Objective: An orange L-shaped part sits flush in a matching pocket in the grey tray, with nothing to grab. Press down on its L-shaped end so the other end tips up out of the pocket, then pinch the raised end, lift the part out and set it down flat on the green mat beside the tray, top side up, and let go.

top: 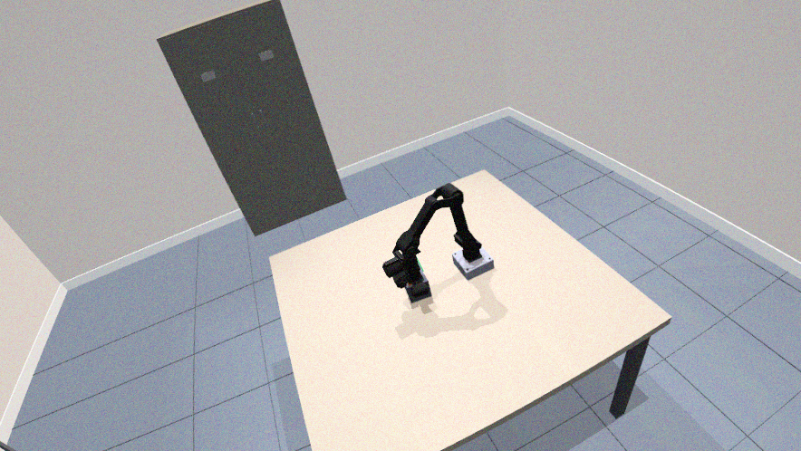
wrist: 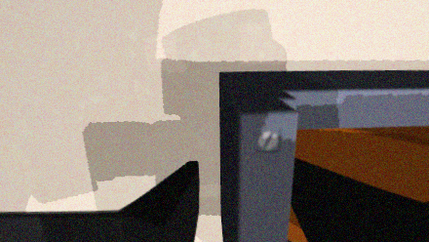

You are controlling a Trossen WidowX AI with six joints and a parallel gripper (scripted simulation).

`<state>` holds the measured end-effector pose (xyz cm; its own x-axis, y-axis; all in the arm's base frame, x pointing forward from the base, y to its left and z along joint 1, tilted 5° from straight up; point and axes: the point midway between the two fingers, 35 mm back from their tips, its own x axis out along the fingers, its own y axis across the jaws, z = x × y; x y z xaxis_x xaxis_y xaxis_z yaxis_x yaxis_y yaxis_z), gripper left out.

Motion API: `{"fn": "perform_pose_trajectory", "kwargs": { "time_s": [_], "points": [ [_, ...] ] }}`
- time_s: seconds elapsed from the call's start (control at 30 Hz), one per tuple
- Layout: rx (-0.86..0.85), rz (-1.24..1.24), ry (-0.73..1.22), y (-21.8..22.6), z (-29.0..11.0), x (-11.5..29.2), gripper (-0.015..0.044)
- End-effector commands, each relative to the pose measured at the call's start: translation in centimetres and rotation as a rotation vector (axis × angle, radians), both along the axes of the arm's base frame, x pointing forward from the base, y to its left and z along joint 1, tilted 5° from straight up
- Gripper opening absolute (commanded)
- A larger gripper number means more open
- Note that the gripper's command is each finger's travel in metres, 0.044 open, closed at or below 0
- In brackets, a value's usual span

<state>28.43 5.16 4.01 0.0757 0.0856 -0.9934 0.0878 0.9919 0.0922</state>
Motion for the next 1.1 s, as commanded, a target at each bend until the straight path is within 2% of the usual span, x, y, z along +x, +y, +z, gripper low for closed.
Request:
{"fn": "perform_pose_trajectory", "kwargs": {
  "time_s": [0.0, 0.67, 0.97, 1.07],
  "points": [
    [-0.007, -0.006, 0.010, -0.2, -0.4, -0.3, 0.0180],
    [-0.001, -0.001, 0.004, 0.0, -0.2, -0.1, 0.0180],
    [-0.006, -0.006, 0.010, 0.9, 1.1, -0.3, 0.0180],
    [-0.006, -0.006, 0.010, 0.7, 2.5, -0.1, 0.0180]
  ]
}}
